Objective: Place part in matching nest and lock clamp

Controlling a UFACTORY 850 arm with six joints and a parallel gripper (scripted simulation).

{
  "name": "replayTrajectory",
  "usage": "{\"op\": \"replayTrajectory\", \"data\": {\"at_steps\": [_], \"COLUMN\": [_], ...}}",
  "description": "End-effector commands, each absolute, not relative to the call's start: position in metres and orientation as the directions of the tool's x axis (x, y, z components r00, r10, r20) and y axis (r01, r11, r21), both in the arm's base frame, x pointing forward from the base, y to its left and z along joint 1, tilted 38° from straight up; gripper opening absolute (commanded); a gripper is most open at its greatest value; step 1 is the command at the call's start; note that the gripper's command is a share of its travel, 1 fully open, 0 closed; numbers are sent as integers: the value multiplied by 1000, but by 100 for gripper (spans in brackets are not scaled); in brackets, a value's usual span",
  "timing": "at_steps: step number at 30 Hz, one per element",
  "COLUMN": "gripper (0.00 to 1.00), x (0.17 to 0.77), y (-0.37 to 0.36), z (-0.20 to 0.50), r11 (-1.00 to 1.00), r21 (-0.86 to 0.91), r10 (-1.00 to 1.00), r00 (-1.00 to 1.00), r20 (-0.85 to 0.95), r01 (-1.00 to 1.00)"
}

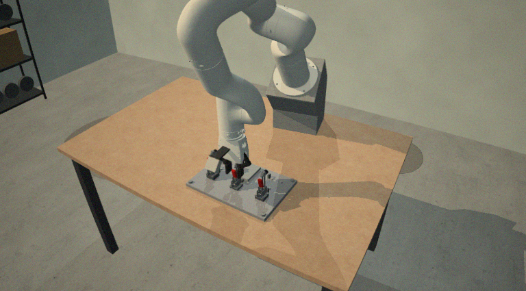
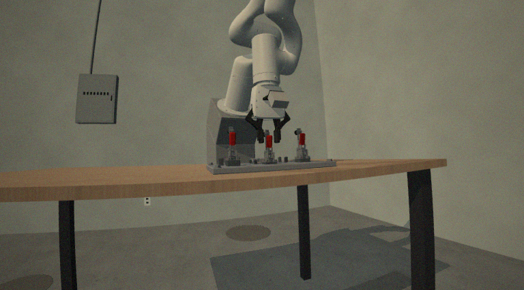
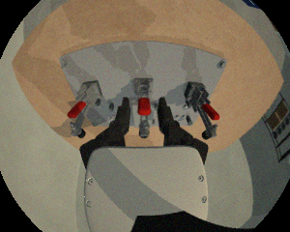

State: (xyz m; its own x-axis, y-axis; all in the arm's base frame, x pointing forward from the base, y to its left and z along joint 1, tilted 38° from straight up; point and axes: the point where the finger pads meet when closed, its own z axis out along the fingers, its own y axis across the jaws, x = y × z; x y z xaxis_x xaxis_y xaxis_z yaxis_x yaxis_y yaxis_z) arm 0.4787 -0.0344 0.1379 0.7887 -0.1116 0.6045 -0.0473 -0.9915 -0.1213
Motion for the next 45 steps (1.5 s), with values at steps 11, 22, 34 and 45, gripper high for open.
{"op": "replayTrajectory", "data": {"at_steps": [11,22,34,45], "gripper": [47,0,0,0], "x": [488,488,488,488], "y": [-34,-34,-34,-34], "z": [127,127,127,127], "r11": [-992,-992,-992,-992], "r21": [-121,-121,-121,-121], "r10": [-112,-112,-112,-112], "r00": [788,788,788,788], "r20": [605,605,605,605], "r01": [-47,-47,-47,-47]}}
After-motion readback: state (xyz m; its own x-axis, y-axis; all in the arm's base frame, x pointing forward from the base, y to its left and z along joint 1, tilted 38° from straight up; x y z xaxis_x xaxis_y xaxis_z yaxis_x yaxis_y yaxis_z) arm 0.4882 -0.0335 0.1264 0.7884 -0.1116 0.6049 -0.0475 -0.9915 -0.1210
